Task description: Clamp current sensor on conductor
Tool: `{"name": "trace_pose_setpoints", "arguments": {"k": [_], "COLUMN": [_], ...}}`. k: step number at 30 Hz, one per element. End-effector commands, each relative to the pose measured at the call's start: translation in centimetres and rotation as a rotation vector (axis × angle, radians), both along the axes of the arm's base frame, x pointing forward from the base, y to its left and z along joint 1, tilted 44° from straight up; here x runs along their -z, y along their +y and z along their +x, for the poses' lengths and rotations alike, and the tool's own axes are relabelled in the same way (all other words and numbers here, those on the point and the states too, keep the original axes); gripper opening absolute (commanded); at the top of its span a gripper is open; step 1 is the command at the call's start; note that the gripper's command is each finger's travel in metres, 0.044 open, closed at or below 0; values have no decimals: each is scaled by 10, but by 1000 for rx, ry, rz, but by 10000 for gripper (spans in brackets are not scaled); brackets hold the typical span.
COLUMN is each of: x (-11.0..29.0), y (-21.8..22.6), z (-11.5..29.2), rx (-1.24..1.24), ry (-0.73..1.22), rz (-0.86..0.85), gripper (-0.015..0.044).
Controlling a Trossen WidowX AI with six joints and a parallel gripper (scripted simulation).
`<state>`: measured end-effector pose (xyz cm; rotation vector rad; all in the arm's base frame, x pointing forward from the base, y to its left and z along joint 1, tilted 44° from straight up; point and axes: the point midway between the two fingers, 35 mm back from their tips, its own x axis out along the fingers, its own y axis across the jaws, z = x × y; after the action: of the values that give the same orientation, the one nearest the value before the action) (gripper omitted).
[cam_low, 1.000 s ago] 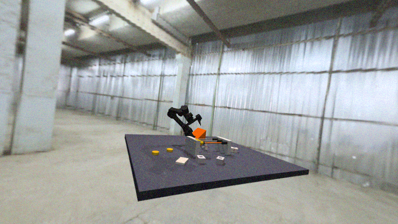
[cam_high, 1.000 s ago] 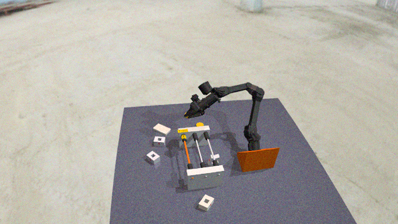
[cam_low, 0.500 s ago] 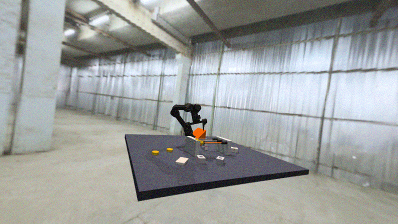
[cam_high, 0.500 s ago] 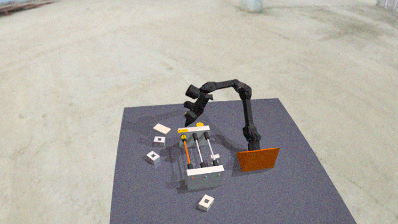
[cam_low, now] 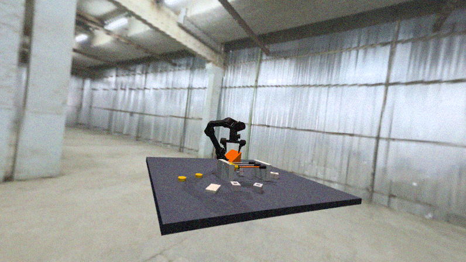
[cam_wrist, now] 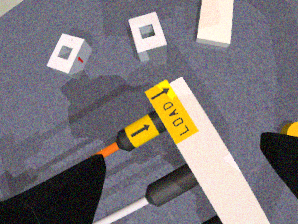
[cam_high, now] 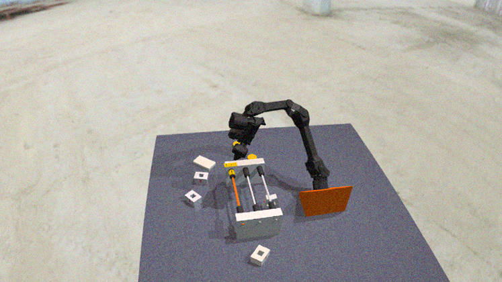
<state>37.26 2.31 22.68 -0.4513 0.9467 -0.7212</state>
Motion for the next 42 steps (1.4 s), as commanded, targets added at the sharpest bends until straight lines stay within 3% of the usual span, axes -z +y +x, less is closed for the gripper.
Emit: {"name": "trace_pose_setpoints", "arguments": {"k": [1, 12, 18, 28, 42], "x": [-3, -3, 58, 171, 183], "y": [2, 2, 35, 57, 51], "z": [1, 1, -29, -136, -141], "rx": [0, 0, -75, -189, -195], "ry": [-4, -4, 108, 359, 375], "rz": [-13, -13, 14, 10, 8], "gripper": [440, 440, 282, 280, 280]}}
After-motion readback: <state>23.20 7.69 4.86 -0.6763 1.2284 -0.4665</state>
